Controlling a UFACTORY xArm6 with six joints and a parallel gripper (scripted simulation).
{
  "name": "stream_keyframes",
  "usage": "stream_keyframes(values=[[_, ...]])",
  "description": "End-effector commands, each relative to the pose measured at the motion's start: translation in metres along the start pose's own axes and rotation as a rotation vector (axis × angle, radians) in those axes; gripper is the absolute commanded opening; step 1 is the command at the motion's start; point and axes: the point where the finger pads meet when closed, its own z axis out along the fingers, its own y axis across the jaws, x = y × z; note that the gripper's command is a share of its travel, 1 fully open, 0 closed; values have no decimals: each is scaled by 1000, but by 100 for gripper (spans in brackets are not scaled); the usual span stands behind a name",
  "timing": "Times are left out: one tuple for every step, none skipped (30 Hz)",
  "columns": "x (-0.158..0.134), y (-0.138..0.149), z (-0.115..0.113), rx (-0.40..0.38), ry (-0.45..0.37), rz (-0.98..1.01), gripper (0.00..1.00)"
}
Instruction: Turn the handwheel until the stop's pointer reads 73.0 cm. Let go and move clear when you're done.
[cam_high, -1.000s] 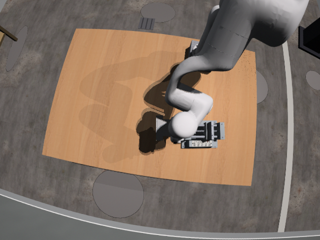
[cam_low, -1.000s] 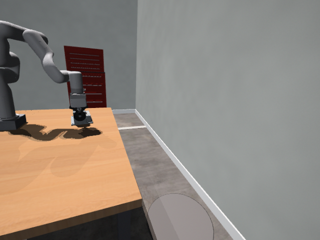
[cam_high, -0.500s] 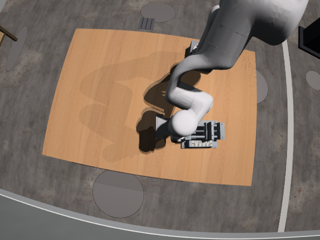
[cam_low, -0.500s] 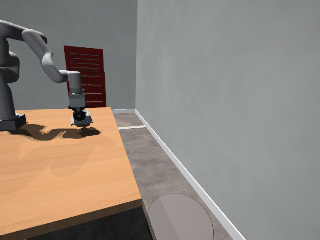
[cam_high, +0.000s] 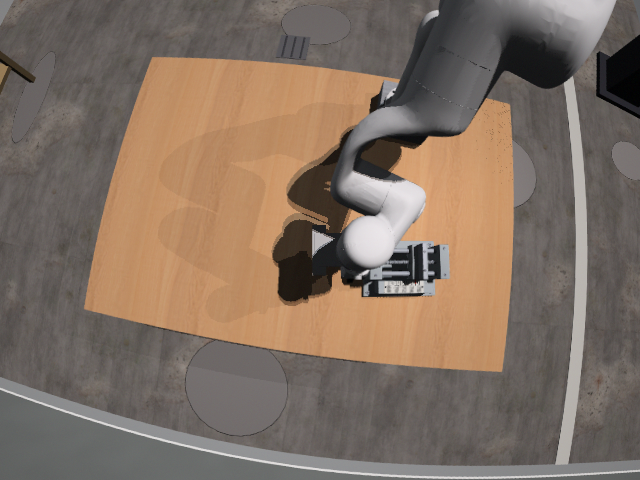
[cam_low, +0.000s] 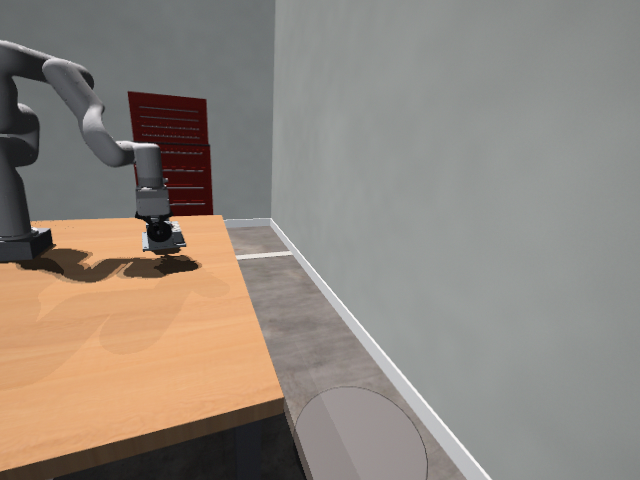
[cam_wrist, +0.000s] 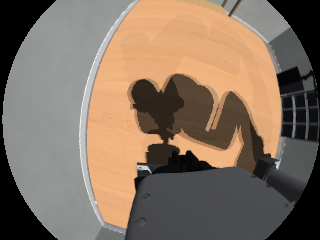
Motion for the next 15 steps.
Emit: stream_keyframes(values=[[1, 0, -1, 4, 2, 0, 6], [1, 1, -1, 4, 2, 0, 6], [1, 1, -1, 4, 2, 0, 6], [1, 1, -1, 4, 2, 0, 6], [1, 1, -1, 4, 2, 0, 6], [1, 2, -1, 4, 2, 0, 6], [1, 2, 0, 4, 2, 0, 6], [1, 3, 0, 4, 2, 0, 6], [1, 4, 0, 4, 2, 0, 6], [1, 4, 1, 4, 2, 0, 6], [1, 5, 1, 4, 2, 0, 6], [1, 5, 1, 4, 2, 0, 6], [1, 6, 2, 4, 2, 0, 6], [1, 6, 2, 4, 2, 0, 6], [1, 7, 3, 4, 2, 0, 6]])
